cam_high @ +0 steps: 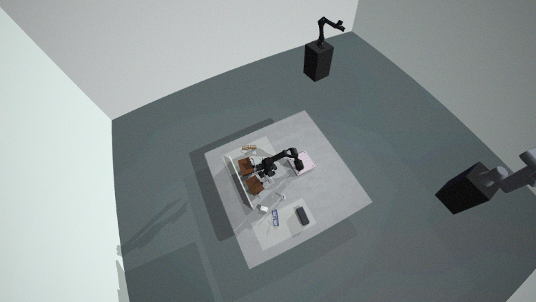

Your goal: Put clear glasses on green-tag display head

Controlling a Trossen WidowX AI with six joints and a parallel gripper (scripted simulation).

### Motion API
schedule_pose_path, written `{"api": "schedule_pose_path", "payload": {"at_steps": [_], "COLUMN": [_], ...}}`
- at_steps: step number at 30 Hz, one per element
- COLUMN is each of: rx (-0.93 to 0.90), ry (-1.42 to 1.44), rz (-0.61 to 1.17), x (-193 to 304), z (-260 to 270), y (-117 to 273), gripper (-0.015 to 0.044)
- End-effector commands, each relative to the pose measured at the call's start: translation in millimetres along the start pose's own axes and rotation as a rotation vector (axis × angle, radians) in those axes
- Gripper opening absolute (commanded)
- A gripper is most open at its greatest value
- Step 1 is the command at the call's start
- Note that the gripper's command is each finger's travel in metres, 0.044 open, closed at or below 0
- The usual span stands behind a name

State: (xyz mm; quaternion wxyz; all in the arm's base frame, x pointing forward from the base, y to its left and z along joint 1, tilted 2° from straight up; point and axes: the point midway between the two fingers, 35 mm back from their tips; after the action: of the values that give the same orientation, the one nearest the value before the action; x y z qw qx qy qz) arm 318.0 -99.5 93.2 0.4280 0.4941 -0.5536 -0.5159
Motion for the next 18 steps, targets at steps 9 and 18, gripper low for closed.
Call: {"api": "schedule_pose_path", "payload": {"at_steps": [9,18], "rx": [0.008,0.008], "ry": [-0.001,-0.001], "rz": [0.002,0.002], "x": [-2.6,-4.5], "z": [-16.8,-28.2], "y": [2.0,1.5], "gripper": [0.0,0.0]}}
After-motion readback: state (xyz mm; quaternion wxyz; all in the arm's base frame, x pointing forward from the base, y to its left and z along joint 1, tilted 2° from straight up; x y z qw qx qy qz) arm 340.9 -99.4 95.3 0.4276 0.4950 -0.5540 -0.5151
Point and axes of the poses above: the point midway between the two fingers, 35 mm back from their tips, its own y axis back along the fingers, its own z axis across the jaws, x = y × z, and after that the axes turned 9 degrees about -y, right-handed
